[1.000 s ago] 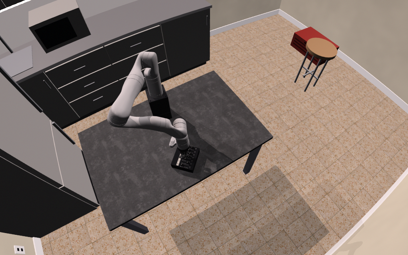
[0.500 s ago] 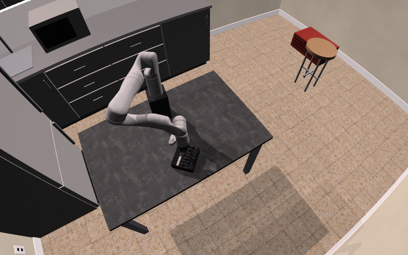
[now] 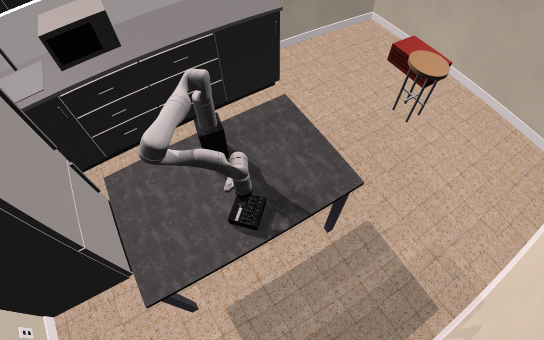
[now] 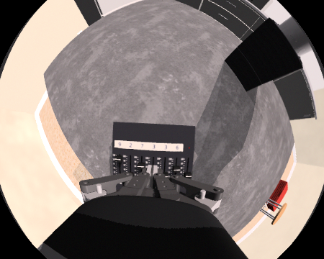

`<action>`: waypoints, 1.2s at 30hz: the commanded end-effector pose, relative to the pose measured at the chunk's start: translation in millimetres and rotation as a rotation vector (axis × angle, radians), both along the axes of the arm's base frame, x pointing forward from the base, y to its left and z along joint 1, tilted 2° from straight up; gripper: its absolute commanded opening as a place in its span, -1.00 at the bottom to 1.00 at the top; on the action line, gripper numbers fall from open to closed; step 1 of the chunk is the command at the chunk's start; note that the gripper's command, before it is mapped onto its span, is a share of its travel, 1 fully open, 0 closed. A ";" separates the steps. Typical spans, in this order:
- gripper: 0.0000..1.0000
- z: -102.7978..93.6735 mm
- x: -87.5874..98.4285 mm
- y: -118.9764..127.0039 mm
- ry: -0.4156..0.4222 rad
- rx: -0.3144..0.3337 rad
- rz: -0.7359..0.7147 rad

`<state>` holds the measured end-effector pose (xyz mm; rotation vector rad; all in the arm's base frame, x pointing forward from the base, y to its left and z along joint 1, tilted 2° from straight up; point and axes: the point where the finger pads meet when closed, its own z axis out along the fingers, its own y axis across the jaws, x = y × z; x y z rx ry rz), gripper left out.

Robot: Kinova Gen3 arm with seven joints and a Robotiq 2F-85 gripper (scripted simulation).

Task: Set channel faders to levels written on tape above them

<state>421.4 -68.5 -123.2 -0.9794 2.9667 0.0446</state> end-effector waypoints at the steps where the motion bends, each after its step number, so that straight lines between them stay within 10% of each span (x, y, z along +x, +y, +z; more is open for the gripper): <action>1: -1.00 0.8 0.7 -0.5 -0.002 -0.001 0.000; 5: -1.00 0.8 0.7 -0.5 -0.002 -0.001 0.000; 6: 1.00 0.9 0.7 -0.5 -0.002 -0.001 0.000; 36: 1.00 79.4 0.0 -3.0 -0.002 -0.001 0.000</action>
